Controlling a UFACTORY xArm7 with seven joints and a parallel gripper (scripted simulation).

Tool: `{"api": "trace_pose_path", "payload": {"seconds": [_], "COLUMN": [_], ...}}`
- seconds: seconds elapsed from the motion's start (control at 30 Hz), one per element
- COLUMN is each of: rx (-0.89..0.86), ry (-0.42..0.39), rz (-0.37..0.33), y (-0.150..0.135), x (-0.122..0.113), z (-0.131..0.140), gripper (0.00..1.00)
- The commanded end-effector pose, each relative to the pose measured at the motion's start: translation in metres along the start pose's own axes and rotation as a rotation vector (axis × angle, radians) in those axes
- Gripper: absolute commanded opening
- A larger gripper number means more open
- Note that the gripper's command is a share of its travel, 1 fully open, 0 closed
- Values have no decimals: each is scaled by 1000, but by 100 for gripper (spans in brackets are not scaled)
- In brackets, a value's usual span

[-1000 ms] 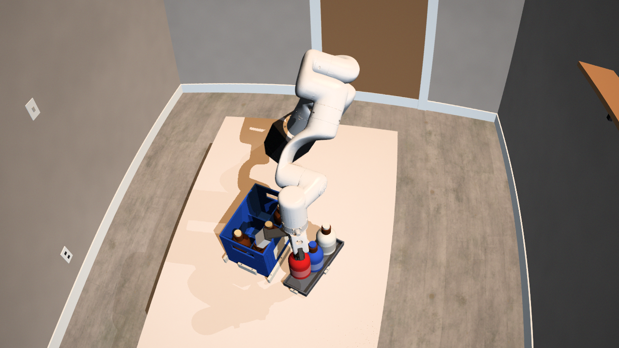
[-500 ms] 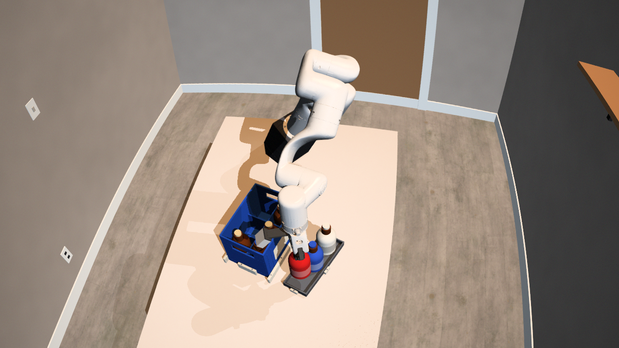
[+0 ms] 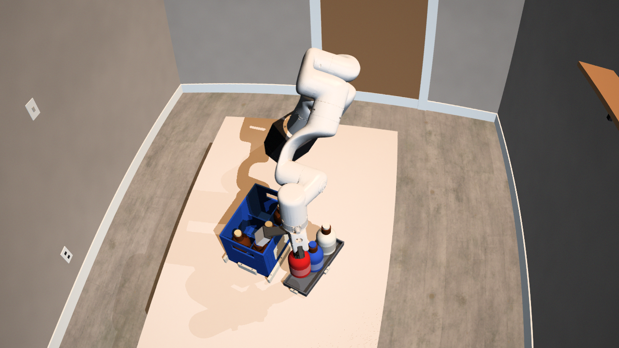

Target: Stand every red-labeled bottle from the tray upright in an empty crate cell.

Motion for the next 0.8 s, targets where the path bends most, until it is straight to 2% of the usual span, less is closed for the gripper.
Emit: {"api": "trace_pose_path", "payload": {"seconds": [0.0, 0.77], "rx": [0, 0], "ry": [4, 4], "rz": [-4, -4], "y": [-1, -1], "x": [-6, -28], "z": [-1, -1], "gripper": [0, 0]}}
Point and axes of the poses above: the point where the finger pads meet when closed, its own x axis out along the fingers, its own y axis across the jaws, z = x × y, the point moved 10 cm from there along -x, back along the fingers, and after that the axes turned 11 degrees about -x, right-handed, at the moved point
